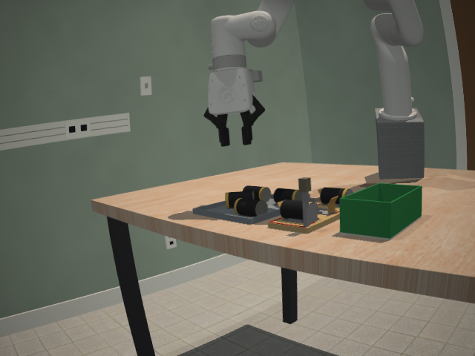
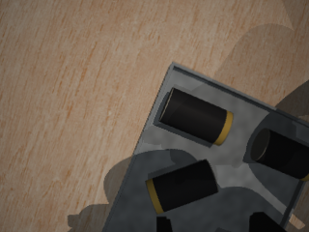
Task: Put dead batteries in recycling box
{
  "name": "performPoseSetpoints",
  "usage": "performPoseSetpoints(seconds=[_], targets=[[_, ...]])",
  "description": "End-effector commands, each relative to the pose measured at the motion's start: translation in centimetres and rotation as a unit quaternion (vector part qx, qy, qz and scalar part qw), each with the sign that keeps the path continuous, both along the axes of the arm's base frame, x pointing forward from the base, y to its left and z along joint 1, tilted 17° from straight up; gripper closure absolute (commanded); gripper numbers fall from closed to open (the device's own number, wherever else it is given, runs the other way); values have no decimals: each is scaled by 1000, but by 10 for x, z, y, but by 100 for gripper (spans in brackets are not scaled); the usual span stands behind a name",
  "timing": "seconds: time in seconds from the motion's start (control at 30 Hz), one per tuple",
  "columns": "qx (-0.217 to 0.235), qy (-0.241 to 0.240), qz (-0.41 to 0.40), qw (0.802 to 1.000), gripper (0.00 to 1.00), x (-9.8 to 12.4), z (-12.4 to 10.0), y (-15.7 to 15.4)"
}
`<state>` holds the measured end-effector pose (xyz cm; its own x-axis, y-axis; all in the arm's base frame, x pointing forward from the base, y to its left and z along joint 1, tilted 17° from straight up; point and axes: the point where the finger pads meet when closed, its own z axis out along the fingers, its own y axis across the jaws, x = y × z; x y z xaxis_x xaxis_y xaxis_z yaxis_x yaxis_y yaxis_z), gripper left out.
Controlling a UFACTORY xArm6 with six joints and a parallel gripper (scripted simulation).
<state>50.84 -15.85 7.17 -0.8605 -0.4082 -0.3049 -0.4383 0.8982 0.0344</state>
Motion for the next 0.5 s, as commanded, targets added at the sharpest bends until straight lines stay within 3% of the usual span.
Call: performPoseSetpoints(seconds=[0.0, 0.23, 0.47], targets=[[16, 22, -91, 995, 49, 1, 2, -1], [36, 34, -166, 985, 49, 1, 2, -1], [67, 52, -282, 956, 49, 1, 2, -1]])
